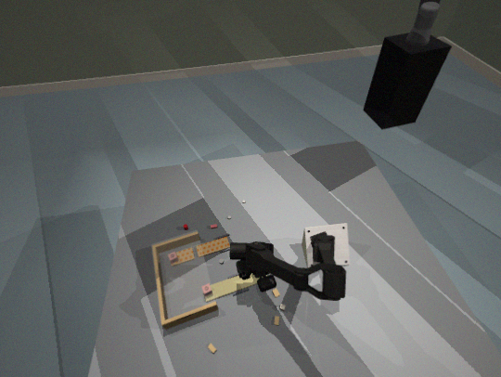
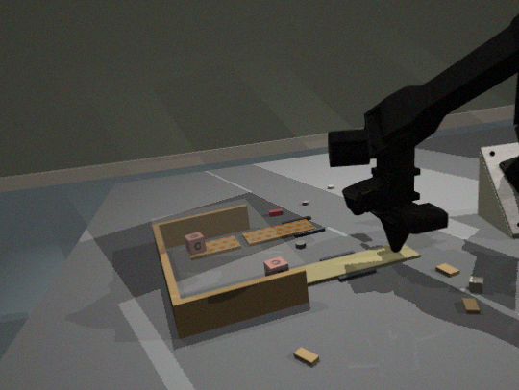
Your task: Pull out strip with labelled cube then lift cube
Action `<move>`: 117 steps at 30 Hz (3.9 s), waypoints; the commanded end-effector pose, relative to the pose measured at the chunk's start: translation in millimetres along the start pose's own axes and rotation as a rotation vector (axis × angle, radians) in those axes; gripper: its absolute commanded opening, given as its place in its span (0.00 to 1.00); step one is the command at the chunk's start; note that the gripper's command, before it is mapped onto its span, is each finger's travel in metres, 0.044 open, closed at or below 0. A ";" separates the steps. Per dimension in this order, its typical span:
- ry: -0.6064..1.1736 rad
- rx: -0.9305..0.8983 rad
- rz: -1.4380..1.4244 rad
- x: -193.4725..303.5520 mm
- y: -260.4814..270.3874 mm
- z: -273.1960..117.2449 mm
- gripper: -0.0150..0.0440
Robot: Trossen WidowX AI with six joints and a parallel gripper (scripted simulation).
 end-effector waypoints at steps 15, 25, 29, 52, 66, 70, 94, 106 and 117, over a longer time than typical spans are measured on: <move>0.023 0.003 0.008 31.5 -8.1 3.2 0.25; 0.023 0.003 0.009 44.9 -11.7 2.9 0.25; 0.023 0.003 0.009 50.9 -13.4 2.8 0.25; 0.024 0.003 0.010 73.1 -19.5 2.3 0.25; 0.024 0.003 0.010 73.1 -19.5 2.3 0.25; 0.024 0.003 0.010 73.1 -19.5 2.3 0.25; 0.024 0.003 0.010 73.1 -19.5 2.3 0.25; 0.023 0.005 0.009 62.8 -18.0 -40.4 0.25; 0.023 0.003 -0.093 35.1 -11.3 -41.0 0.57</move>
Point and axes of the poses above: the point midway between the two fingers, 35 mm back from their tips, its own z axis out along the fingers, its own y axis across the jaws, x = y × z, the point moved 10 cm from there along -z, back along the fingers, and after that the axes turned 15 degrees about z, right-handed, at the moved point
